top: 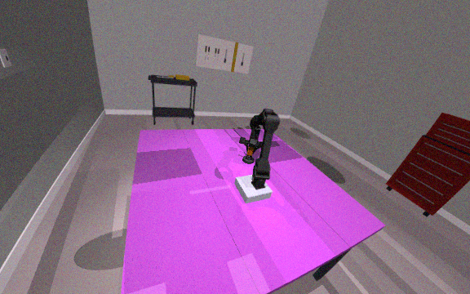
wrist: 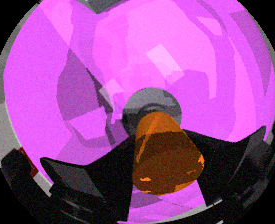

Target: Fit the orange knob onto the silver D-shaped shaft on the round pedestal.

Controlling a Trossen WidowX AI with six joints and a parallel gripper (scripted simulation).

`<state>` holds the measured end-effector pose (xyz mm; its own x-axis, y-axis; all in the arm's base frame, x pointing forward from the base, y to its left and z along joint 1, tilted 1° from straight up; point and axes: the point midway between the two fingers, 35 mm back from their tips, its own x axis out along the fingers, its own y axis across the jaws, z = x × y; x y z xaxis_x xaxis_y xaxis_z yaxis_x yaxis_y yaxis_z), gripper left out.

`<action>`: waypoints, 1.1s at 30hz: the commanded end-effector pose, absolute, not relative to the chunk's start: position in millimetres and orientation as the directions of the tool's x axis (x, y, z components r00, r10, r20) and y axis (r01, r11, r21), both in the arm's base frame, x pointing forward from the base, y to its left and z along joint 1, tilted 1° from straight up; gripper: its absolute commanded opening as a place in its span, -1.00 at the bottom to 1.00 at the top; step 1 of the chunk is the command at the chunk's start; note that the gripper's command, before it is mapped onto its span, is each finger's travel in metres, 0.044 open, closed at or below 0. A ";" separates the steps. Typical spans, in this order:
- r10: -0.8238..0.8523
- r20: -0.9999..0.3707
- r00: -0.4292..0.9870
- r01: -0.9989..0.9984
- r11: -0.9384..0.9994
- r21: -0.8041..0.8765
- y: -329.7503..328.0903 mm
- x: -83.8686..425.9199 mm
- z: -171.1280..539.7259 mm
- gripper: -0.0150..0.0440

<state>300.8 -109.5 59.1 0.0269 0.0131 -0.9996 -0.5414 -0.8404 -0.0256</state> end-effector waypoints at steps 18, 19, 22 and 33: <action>0.010 -0.999 0.031 -0.999 0.012 -0.031 -110.8 301.4 59.9 -0.49; 0.010 -0.999 0.031 -0.996 0.081 -0.030 -110.8 301.1 59.5 -0.49; 0.010 -0.999 0.031 -0.958 0.287 -0.027 -110.8 300.5 58.8 -0.49; 0.010 -0.999 0.031 -0.499 0.867 -0.007 -110.8 301.0 61.4 -0.49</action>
<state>300.2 -110.2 58.9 0.0264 0.0143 -0.9995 -0.7425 0.6698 -0.0101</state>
